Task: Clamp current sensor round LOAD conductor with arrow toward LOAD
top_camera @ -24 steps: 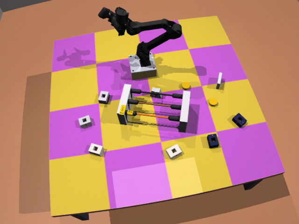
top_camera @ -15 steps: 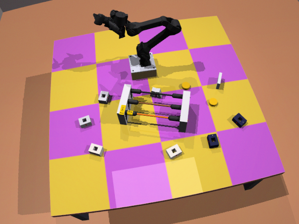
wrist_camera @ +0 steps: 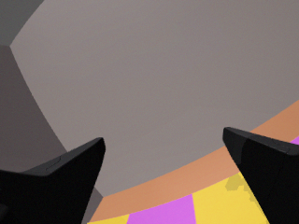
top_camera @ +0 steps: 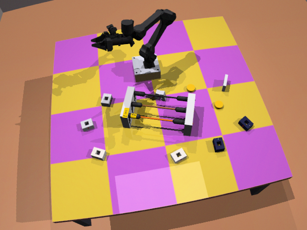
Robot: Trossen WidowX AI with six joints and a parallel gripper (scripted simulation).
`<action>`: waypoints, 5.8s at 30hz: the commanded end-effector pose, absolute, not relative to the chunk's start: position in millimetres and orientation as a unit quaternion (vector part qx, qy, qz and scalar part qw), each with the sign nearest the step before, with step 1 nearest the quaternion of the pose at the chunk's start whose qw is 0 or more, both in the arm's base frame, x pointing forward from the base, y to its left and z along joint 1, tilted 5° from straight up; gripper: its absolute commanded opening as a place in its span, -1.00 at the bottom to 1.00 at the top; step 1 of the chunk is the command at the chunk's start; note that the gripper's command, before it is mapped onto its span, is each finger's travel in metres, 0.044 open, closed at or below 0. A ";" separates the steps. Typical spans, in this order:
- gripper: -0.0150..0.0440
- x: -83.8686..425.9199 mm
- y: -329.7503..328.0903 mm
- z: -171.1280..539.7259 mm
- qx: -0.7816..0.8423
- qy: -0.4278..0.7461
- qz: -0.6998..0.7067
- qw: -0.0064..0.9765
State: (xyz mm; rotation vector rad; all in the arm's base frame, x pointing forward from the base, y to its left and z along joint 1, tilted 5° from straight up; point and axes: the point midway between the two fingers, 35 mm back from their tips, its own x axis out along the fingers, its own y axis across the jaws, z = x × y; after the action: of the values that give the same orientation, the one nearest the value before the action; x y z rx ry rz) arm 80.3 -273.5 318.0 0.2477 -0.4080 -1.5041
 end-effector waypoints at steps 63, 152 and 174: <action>1.00 317.8 -182.2 146.2 0.148 0.554 -0.210 0.792; 0.46 223.3 27.0 15.2 0.180 0.704 -0.162 0.668; -0.49 231.5 26.4 46.3 0.181 0.704 -0.162 0.668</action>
State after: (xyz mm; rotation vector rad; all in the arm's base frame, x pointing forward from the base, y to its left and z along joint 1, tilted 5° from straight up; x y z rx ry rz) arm 225.5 26.4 29.7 0.4069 1.5997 -0.3726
